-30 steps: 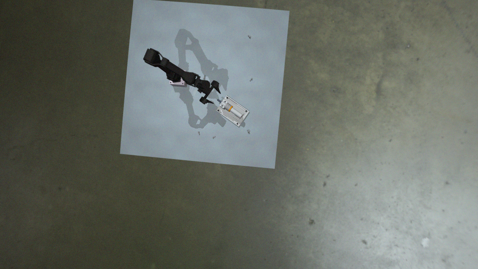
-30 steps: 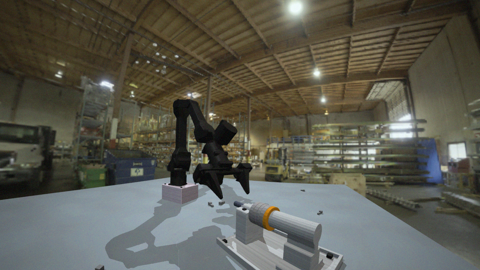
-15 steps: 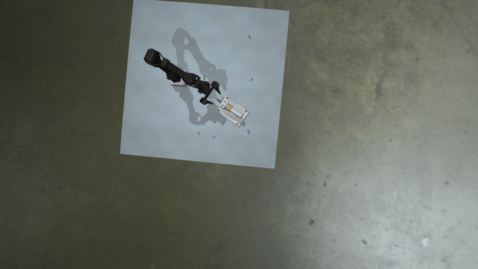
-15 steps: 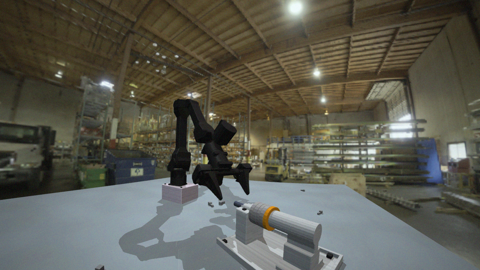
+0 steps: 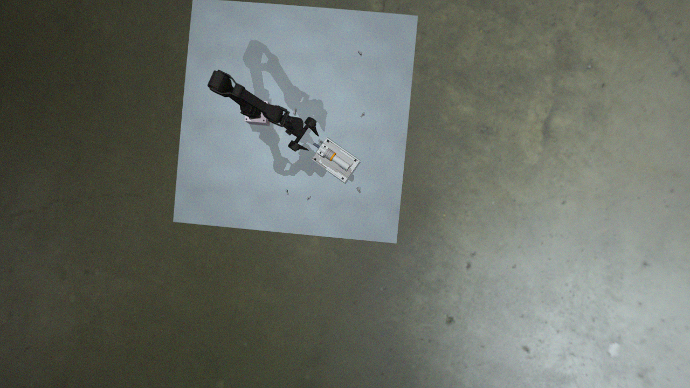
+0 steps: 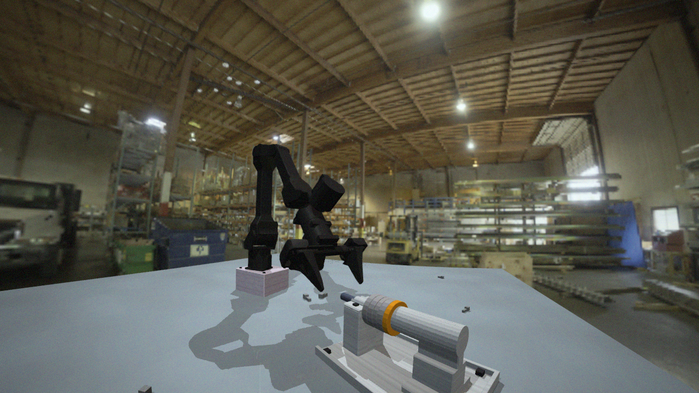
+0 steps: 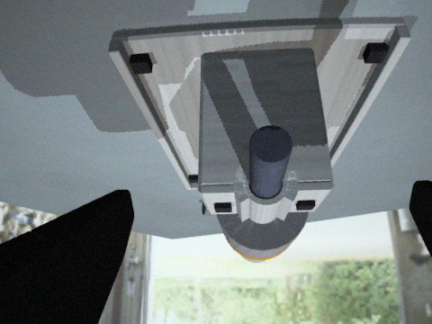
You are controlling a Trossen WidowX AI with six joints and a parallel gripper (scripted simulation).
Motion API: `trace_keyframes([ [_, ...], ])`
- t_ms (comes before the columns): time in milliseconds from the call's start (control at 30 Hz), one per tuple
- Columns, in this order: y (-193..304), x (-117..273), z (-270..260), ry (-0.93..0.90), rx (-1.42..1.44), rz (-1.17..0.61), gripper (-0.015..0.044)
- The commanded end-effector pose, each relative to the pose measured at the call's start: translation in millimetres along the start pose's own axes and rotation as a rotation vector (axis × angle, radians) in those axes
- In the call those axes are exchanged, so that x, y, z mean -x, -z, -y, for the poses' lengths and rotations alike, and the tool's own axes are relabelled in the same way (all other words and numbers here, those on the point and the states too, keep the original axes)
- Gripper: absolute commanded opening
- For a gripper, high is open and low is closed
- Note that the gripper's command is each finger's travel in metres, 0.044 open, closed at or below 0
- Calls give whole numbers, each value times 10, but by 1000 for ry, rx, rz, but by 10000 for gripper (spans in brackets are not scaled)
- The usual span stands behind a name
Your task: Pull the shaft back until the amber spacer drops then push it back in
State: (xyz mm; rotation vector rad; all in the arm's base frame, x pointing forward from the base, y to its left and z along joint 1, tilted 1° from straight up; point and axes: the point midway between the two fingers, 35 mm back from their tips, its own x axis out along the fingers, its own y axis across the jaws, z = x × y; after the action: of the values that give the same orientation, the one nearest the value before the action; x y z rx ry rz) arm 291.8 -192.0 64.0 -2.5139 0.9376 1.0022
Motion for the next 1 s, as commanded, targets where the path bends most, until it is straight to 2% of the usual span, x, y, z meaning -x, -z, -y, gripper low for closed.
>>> trace_keyframes([
  [0,-2,-3,8,5,4,1,440],
  [133,32,-55,16,3,5,57,440],
  [433,207,-225,30,-6,4,397,440],
  [767,389,-133,10,2,6,752,440],
  [967,400,-118,8,3,6,775,440],
])
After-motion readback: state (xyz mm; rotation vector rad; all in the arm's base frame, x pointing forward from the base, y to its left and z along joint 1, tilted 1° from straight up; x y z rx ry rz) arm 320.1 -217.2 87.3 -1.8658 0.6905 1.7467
